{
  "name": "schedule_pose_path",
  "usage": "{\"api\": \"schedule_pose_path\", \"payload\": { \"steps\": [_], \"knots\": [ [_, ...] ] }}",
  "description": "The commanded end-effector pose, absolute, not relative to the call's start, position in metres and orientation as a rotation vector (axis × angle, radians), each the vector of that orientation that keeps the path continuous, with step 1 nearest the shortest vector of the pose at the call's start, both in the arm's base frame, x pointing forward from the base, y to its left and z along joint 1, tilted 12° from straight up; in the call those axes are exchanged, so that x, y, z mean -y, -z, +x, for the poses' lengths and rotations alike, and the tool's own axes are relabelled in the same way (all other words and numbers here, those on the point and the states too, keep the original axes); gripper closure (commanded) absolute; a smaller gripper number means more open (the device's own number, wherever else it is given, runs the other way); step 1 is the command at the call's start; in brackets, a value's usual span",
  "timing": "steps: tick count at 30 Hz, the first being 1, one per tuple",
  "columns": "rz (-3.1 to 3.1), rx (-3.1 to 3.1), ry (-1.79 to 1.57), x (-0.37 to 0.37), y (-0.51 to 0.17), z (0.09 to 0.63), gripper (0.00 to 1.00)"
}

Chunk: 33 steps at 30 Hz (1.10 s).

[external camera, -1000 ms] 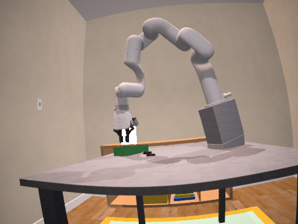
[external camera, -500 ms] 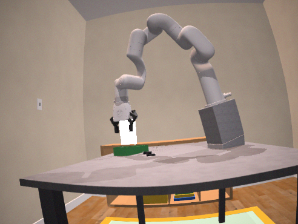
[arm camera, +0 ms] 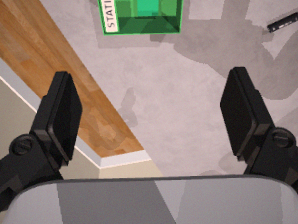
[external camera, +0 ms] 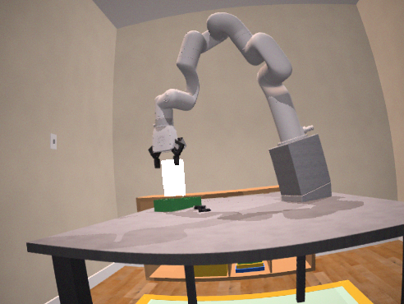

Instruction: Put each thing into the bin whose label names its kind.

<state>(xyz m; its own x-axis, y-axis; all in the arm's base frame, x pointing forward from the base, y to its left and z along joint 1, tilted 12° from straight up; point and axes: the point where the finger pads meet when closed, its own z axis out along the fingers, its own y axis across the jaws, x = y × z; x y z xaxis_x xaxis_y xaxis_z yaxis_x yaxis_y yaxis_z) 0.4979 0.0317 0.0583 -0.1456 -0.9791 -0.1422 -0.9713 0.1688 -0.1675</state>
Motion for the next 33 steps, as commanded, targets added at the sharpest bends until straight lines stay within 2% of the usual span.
{"api": "schedule_pose_path", "payload": {
  "steps": [1,33],
  "knots": [
    [-1.895,-2.227,0.058,-0.029,-0.084,0.494,0.00],
    [-1.896,-2.227,0.058,-0.028,-0.095,0.492,0.00]
  ]
}}
